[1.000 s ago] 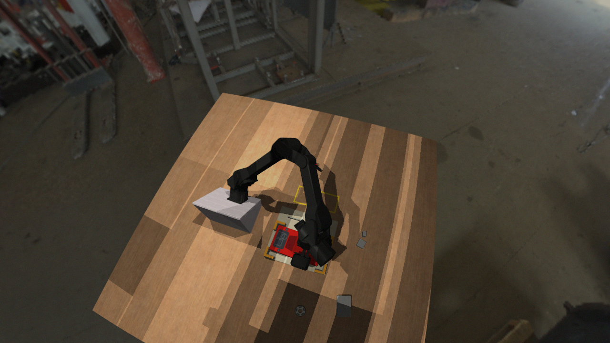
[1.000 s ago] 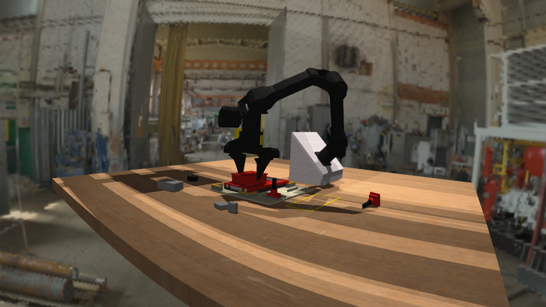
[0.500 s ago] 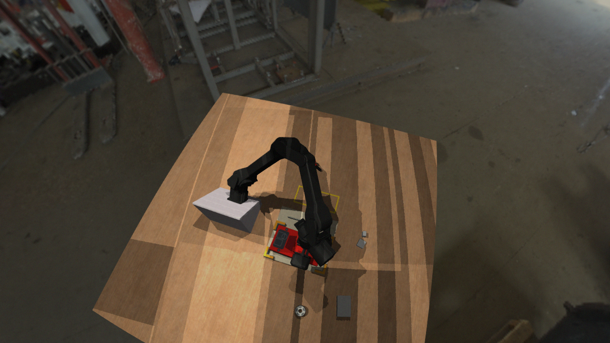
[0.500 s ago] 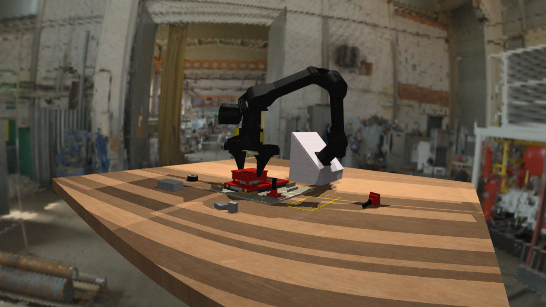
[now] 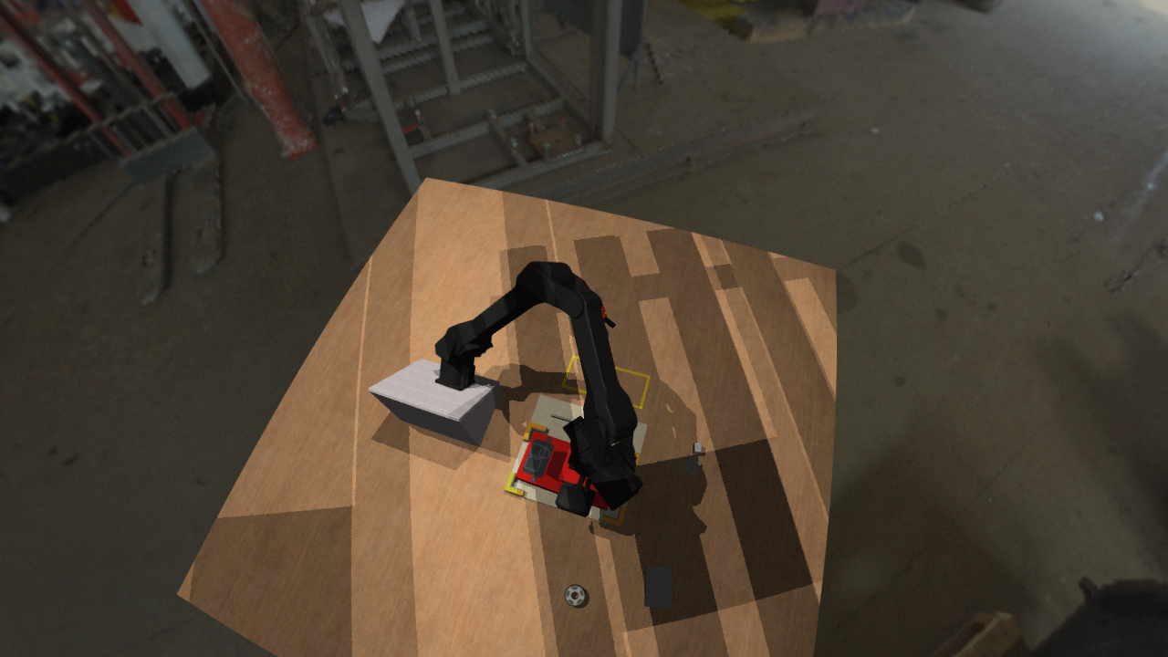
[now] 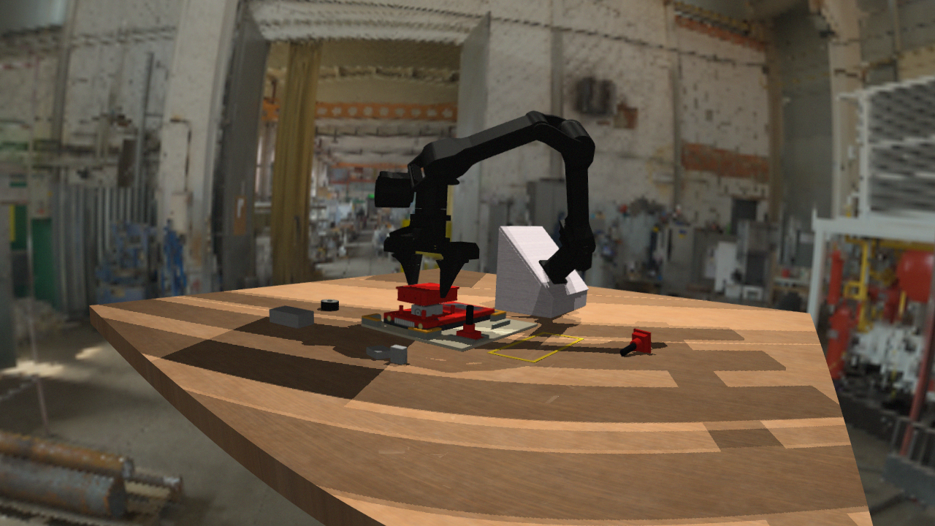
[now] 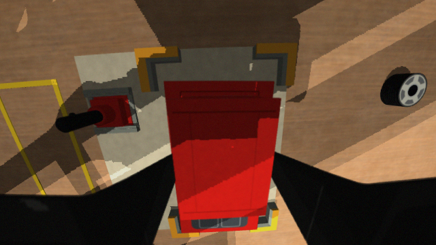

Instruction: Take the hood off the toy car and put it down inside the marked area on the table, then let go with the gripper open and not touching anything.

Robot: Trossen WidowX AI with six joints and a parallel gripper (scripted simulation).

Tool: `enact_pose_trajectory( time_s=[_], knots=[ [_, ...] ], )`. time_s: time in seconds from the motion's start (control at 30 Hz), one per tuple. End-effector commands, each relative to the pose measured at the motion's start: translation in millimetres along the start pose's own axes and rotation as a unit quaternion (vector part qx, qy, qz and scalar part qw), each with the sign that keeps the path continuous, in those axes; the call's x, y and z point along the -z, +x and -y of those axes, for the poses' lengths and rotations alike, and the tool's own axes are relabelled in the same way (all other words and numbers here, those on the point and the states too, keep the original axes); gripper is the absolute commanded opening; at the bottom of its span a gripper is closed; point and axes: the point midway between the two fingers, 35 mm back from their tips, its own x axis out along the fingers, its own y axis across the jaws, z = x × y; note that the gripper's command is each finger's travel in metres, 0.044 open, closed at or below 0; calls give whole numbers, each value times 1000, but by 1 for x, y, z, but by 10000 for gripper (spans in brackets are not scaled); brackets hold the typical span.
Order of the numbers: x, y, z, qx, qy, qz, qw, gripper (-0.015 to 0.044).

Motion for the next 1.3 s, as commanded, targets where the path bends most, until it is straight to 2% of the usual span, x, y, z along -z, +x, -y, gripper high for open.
enact_pose_trajectory(
  time_s=[0.0,0.3,0.43,1.27],
  knots=[
    [0,-6,1,3,-2,-1,1000,0],
    [0,-47,1,4,-2,-1,1000,0],
    [-1,-41,-2,3,1,2,1000,0],
    [-1,-50,-138,10,3,2,1000,0]
  ],
)
